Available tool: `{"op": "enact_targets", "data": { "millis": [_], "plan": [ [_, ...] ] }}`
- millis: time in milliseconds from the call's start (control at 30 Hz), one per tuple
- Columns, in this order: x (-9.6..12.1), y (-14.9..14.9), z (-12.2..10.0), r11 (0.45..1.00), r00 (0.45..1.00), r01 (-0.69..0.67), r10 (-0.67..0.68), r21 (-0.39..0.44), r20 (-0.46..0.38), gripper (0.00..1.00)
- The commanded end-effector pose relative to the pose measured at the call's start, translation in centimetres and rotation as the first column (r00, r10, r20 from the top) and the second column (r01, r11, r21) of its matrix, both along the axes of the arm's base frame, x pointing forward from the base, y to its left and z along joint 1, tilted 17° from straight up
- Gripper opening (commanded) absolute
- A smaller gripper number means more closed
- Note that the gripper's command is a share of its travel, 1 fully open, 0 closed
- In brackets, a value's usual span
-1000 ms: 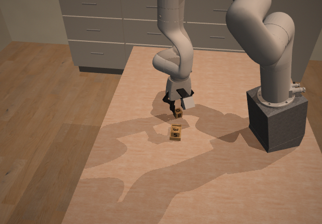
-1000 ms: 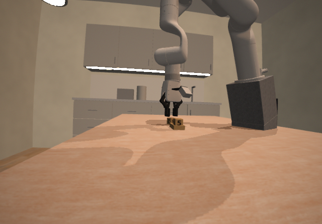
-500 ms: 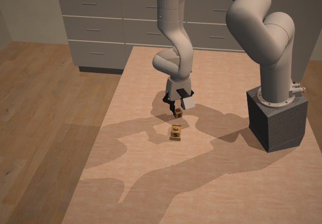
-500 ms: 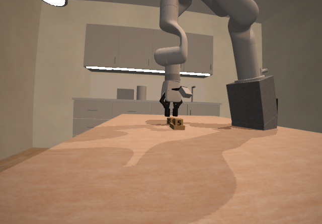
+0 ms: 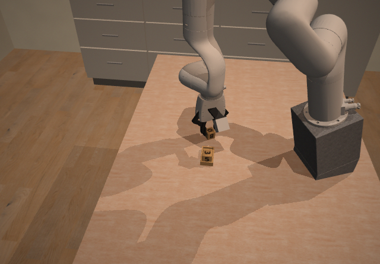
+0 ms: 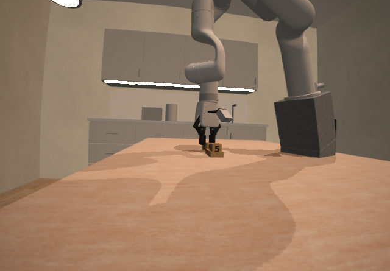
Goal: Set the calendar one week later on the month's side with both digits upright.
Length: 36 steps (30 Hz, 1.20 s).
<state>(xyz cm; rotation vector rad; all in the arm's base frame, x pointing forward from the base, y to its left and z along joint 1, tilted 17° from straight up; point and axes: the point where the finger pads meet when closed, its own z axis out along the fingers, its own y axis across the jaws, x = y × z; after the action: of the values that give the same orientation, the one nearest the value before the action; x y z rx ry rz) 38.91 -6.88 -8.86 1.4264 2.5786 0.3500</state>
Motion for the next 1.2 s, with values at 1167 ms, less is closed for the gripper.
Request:
{"op": "enact_targets", "data": {
  "millis": [1167],
  "plan": [
    [0.42, 0.09, -1.15, 1.0, 1.0, 0.002, -0.002, -0.003, 0.005, 0.49]
  ]
}}
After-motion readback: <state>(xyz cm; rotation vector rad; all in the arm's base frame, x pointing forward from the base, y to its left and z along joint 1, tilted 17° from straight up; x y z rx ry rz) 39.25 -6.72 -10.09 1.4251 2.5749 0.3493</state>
